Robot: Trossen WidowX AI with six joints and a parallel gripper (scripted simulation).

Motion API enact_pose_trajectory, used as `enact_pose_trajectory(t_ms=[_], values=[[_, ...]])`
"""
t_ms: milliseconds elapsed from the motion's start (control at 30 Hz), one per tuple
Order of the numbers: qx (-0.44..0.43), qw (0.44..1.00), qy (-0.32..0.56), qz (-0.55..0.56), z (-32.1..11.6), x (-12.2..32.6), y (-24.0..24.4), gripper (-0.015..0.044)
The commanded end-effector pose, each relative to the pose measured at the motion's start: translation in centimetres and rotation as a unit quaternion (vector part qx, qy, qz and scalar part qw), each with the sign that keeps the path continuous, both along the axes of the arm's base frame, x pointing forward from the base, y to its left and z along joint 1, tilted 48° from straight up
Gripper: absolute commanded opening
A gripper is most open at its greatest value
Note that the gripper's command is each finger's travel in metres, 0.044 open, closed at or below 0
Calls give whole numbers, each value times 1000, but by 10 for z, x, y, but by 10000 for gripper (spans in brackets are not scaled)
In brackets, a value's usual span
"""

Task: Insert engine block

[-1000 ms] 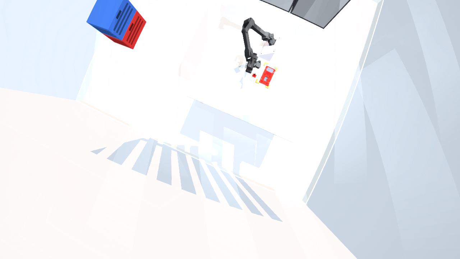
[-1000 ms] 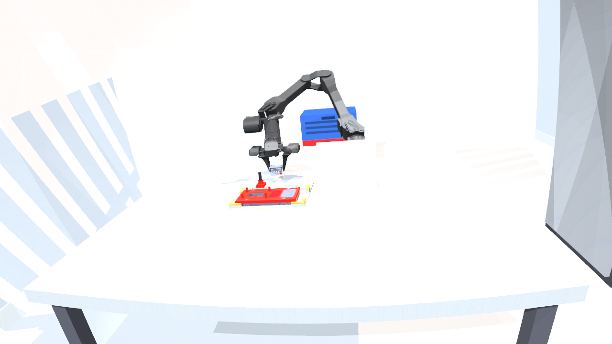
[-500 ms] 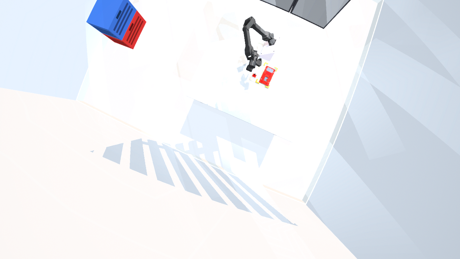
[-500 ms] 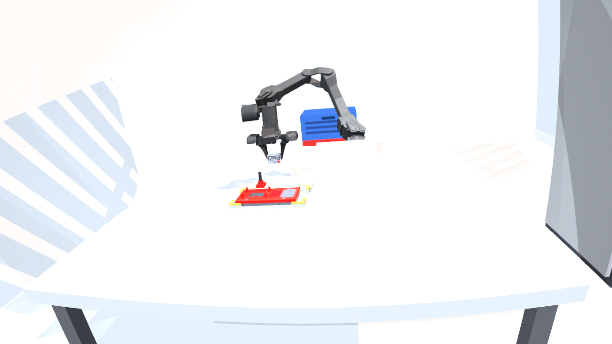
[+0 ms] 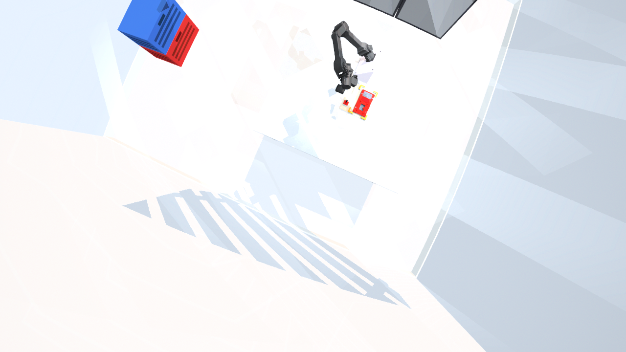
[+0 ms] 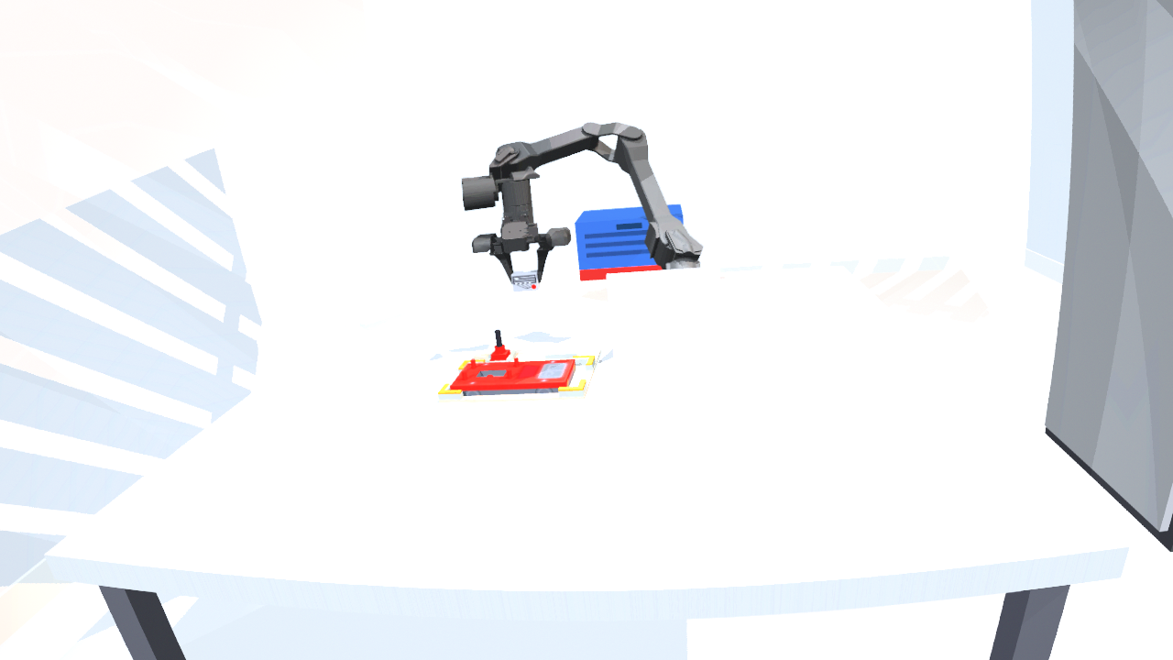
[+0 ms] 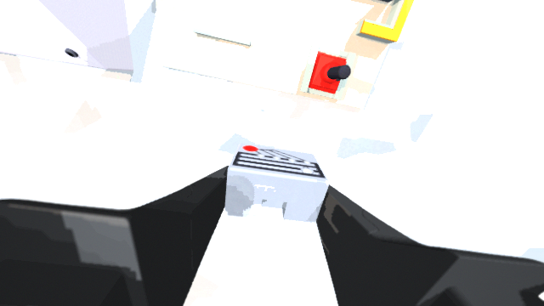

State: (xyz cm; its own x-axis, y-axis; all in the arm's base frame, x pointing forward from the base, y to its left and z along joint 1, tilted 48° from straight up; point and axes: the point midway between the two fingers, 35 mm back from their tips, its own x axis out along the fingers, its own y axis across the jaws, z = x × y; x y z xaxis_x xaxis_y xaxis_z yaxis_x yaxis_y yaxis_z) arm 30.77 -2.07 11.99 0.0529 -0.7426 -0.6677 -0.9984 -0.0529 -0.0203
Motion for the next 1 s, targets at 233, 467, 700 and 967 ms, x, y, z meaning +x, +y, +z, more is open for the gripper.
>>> enact_pose_trajectory(t_ms=[233, 467, 700, 967], values=[[1, 1000, -3, -3, -9, 1, -10, 0], [22, 1000, -1, -2, -5, 1, -8, 0], [103, 995, 7, -6, -3, 1, -14, 0], [235, 972, 17, -4, 0, 1, -22, 0]])
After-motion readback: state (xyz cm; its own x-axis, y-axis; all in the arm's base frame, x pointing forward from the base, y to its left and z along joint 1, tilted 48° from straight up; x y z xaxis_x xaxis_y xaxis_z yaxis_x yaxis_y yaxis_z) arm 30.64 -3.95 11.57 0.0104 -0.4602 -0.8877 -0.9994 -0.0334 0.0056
